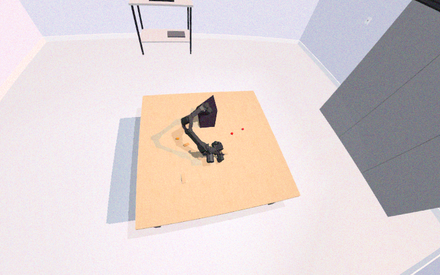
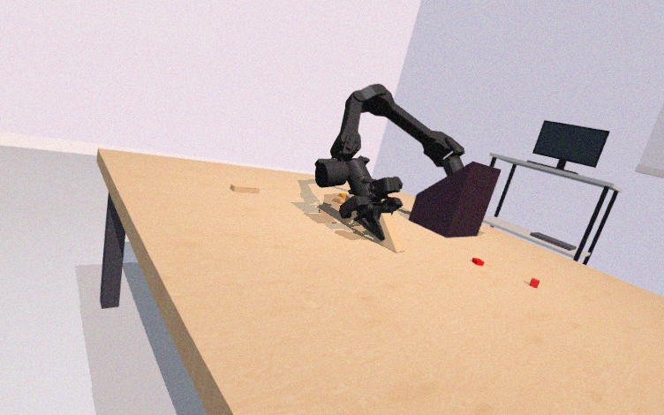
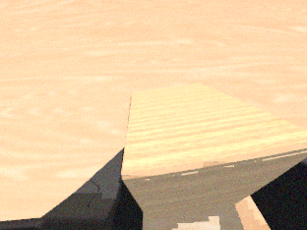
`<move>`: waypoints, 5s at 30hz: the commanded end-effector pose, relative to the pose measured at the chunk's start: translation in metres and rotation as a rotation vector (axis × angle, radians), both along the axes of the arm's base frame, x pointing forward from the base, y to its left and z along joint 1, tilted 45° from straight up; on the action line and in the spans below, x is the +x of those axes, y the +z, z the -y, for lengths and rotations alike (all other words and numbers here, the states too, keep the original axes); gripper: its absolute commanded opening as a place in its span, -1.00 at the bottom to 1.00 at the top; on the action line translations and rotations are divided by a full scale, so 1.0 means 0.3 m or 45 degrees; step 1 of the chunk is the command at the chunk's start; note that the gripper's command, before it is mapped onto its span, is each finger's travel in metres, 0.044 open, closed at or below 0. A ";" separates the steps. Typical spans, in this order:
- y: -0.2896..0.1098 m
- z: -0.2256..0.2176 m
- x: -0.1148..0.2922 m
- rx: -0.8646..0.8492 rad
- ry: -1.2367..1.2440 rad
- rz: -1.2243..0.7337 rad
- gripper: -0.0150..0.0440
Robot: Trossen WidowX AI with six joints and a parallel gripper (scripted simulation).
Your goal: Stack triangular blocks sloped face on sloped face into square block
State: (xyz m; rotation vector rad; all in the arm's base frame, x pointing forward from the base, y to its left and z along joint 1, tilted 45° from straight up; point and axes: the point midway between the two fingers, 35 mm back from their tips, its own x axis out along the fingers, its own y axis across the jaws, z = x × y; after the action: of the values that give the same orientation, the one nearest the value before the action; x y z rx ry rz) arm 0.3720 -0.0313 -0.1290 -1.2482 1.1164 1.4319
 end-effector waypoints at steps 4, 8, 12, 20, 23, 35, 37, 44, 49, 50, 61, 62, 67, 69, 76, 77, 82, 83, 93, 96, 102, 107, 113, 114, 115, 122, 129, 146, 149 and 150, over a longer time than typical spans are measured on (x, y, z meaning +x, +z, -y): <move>0.006 -0.029 -0.006 -0.146 0.011 0.026 -0.49; 0.009 -0.056 -0.010 -0.276 0.020 0.051 -0.49; 0.010 -0.083 -0.014 -0.405 0.029 0.075 -0.49; 0.004 -0.137 -0.023 -0.663 0.047 0.123 -0.49; -0.001 -0.157 -0.027 -0.759 0.054 0.142 -0.49; -0.036 -0.230 -0.042 -1.147 0.080 0.215 -0.49; -0.041 -0.238 -0.044 -1.193 0.083 0.223 -0.49; -0.072 -0.273 -0.052 -1.419 0.097 0.265 -0.49; -0.095 -0.292 -0.057 -1.567 0.106 0.292 -0.49; -0.099 -0.295 -0.058 -1.594 0.108 0.297 -0.49; -0.085 -0.287 -0.061 -1.522 0.103 0.275 0.49; -0.085 -0.287 -0.061 -1.522 0.103 0.275 0.58; -0.085 -0.287 -0.061 -1.522 0.103 0.275 1.00; -0.085 -0.287 -0.061 -1.522 0.103 0.275 1.00; -0.063 -0.313 -0.059 -1.519 0.103 0.276 1.00; -0.039 -0.339 -0.058 -1.517 0.103 0.277 1.00; 0.147 -0.517 -0.081 -1.518 0.101 0.282 1.00; 0.154 -0.524 -0.083 -1.519 0.100 0.282 1.00; 0.080 -0.355 -0.097 -0.965 -0.054 -0.077 1.00; 0.069 -0.297 -0.084 -0.603 -0.081 -0.120 1.00; 0.110 -0.222 -0.034 -0.096 -0.030 0.042 1.00; 0.110 -0.222 -0.034 -0.096 -0.030 0.042 1.00; 0.041 -0.223 -0.030 -0.096 -0.030 0.042 1.00; 0.013 -0.223 -0.030 -0.096 -0.030 0.042 1.00; -0.015 -0.223 -0.030 -0.096 -0.030 0.042 1.00; -0.206 -0.221 -0.049 -0.096 -0.030 0.041 1.00; -0.223 -0.220 -0.049 -0.096 -0.030 0.041 1.00; -0.223 -0.220 -0.049 -0.096 -0.030 0.041 1.00; -0.223 -0.220 -0.049 -0.096 -0.030 0.041 1.00; -0.223 -0.220 -0.049 -0.096 -0.030 0.041 1.00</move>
State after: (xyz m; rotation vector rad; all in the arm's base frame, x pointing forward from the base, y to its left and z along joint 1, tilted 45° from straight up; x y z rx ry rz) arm 0.3558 0.0340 -0.1958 -1.3021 1.1765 1.3565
